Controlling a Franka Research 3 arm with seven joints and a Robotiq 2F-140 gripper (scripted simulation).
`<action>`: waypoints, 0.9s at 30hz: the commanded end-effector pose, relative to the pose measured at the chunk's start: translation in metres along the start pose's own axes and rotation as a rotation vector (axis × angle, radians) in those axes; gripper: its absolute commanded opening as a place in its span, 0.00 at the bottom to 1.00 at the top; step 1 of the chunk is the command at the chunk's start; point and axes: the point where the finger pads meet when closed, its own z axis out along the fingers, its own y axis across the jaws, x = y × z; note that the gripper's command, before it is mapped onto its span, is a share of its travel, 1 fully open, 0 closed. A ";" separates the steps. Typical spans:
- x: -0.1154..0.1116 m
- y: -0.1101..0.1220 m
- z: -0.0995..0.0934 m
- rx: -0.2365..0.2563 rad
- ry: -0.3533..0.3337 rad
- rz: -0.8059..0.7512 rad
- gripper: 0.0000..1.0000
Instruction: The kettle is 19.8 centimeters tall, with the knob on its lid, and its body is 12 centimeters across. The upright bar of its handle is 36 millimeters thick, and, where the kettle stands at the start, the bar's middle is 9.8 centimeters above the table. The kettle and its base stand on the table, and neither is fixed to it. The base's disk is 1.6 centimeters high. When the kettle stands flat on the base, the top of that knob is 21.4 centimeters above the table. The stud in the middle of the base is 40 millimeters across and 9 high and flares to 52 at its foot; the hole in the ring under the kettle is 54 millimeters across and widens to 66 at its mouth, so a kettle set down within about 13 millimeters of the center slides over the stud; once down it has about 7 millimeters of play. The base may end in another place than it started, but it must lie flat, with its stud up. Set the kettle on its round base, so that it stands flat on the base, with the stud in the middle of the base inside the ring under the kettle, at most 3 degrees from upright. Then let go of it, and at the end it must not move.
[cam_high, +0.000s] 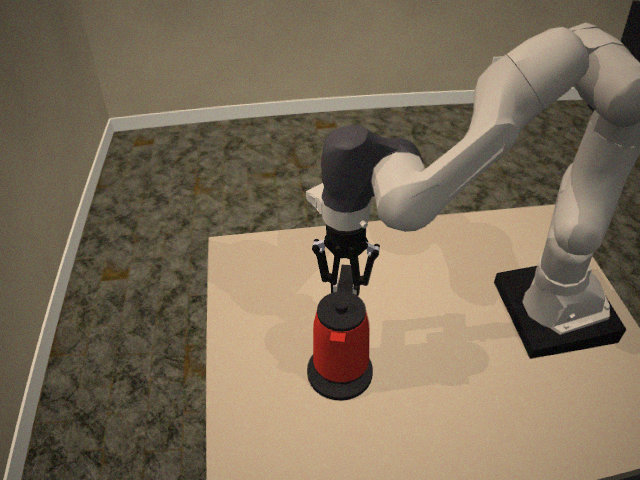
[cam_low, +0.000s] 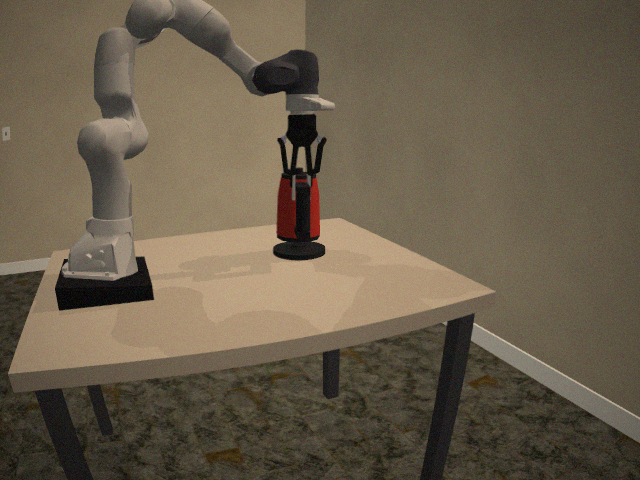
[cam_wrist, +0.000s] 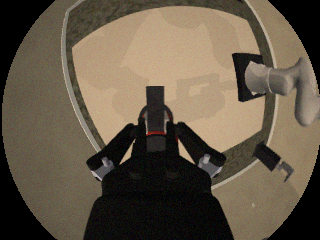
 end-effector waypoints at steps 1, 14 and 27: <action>-0.002 -0.004 -0.004 0.014 0.000 0.001 0.00; -0.002 -0.005 -0.003 0.014 0.000 0.001 0.00; -0.002 -0.005 0.014 0.014 0.000 0.001 0.00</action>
